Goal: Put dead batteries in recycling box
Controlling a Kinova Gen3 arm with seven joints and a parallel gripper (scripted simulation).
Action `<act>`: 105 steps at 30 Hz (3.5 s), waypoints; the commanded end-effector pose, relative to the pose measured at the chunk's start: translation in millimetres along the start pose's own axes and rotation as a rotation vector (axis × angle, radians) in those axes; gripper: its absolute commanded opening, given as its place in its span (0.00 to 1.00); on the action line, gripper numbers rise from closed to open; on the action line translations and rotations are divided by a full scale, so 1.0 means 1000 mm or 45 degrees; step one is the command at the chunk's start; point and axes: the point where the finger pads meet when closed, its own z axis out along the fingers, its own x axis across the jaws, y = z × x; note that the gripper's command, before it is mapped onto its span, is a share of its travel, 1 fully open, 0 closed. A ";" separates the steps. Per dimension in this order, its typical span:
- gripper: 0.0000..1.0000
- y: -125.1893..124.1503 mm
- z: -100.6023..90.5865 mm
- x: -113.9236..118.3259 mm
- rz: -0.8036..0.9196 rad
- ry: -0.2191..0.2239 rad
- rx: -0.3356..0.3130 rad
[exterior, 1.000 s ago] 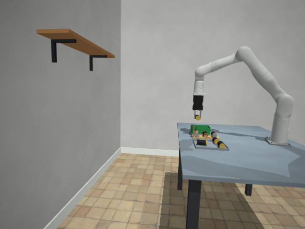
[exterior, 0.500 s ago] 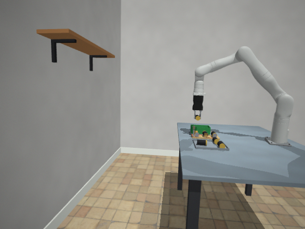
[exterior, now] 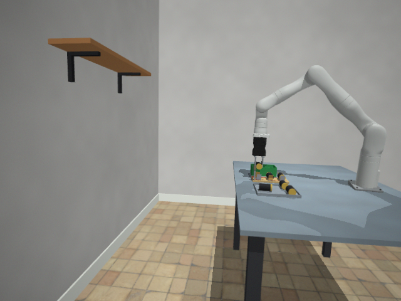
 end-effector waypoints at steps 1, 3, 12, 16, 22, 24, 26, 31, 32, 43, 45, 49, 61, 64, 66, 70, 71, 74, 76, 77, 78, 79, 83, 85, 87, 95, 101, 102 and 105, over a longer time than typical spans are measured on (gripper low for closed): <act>0.57 -0.001 0.010 -0.002 -0.001 -0.011 0.003; 0.57 -0.001 0.011 -0.002 -0.001 -0.011 0.003; 0.57 -0.001 0.011 -0.002 -0.001 -0.011 0.003; 0.57 -0.001 0.011 -0.002 -0.001 -0.011 0.003; 0.57 -0.001 0.011 -0.002 -0.001 -0.011 0.003; 0.57 -0.001 0.011 -0.002 -0.001 -0.011 0.003; 0.57 -0.001 0.011 -0.002 -0.001 -0.011 0.003; 0.57 -0.001 0.011 -0.002 -0.001 -0.011 0.003; 0.57 -0.001 0.011 -0.002 -0.001 -0.011 0.003; 0.57 -0.001 0.011 -0.001 -0.001 -0.011 0.003; 0.57 -0.001 0.011 -0.001 -0.001 -0.011 0.003; 0.57 -0.001 0.011 -0.001 -0.001 -0.011 0.003; 0.57 -0.001 0.011 -0.001 -0.001 -0.011 0.003; 0.57 -0.001 0.011 -0.001 -0.001 -0.011 0.003; 0.57 -0.001 0.011 -0.001 -0.001 -0.011 0.003; 0.57 -0.001 0.011 -0.001 -0.001 -0.011 0.003; 0.57 -0.001 0.011 -0.001 -0.001 -0.011 0.003; 0.57 -0.001 0.011 -0.001 -0.001 -0.011 0.003; 0.57 -0.001 0.011 -0.001 -0.001 -0.011 0.003; 0.57 -0.001 0.011 -0.001 -0.001 -0.011 0.003; 0.57 -0.001 0.011 -0.001 -0.001 -0.011 0.003; 0.57 -0.001 0.011 -0.001 -0.001 -0.011 0.003; 0.57 -0.001 0.011 -0.001 -0.001 -0.011 0.003; 0.57 -0.001 0.014 -0.001 -0.001 -0.011 0.003; 0.57 -0.001 0.019 -0.001 -0.001 -0.011 0.003; 0.57 -0.001 0.025 -0.001 -0.001 -0.011 0.003; 0.57 -0.001 0.025 -0.001 -0.001 -0.011 0.003; 0.57 -0.001 0.025 -0.001 -0.001 -0.011 0.003; 0.57 -0.001 0.025 -0.001 -0.001 -0.011 0.003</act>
